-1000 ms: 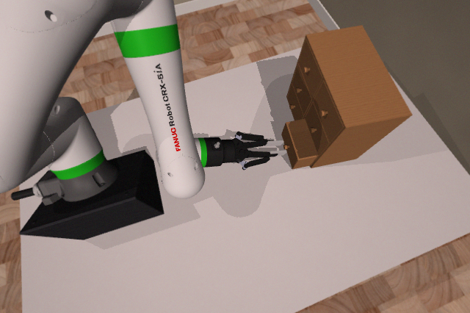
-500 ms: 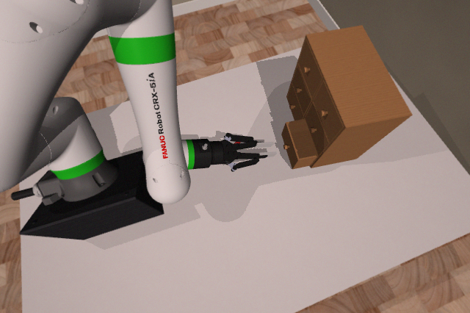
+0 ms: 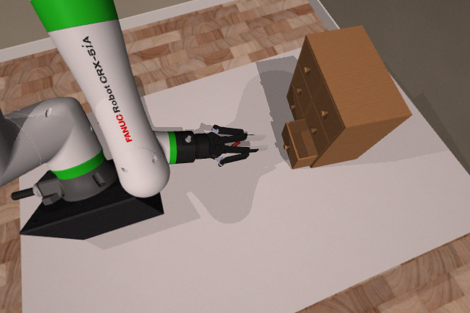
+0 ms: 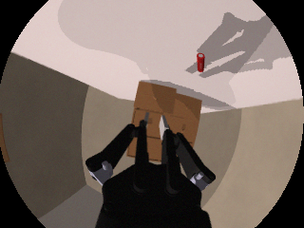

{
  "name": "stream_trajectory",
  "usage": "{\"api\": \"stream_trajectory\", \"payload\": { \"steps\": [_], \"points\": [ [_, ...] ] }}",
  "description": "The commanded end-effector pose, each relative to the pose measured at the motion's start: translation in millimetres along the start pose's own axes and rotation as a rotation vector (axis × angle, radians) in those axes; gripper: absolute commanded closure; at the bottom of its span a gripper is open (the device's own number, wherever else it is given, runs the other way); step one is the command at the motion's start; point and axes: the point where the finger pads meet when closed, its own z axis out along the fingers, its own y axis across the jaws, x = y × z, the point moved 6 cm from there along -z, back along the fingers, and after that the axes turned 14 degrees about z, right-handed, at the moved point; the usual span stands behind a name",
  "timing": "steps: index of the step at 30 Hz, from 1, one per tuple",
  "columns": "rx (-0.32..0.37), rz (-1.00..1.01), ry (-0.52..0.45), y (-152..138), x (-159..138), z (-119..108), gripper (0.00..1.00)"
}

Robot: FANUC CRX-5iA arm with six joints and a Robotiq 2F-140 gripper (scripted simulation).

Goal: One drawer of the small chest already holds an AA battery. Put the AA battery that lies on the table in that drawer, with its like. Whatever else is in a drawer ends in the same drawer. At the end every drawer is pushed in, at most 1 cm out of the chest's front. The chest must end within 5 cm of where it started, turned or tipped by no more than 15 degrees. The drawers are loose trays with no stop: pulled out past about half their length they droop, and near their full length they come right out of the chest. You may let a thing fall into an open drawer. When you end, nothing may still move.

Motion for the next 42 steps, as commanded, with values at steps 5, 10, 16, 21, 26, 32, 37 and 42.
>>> {"api": "stream_trajectory", "payload": {
  "steps": [5,10,16,21,26,32,37,42],
  "points": [
    [0.004,-0.001,0.001,3.0,-16.4,-19.9,0.80],
    [0.004,-0.001,0.002,3.2,-16.5,-20.1,0.80],
    [0.005,0.000,0.018,4.0,-17.7,-21.5,0.80],
    [0.014,-0.001,0.045,4.4,-21.0,-24.6,0.80],
    [0.019,0.000,0.073,5.5,-23.4,-27.4,0.80],
    [0.039,-0.001,0.143,6.9,-31.8,-34.9,0.80],
    [0.056,0.000,0.218,9.1,-39.1,-42.2,0.80],
    [0.075,0.000,0.286,10.8,-47.0,-48.6,0.80]
  ]
}}
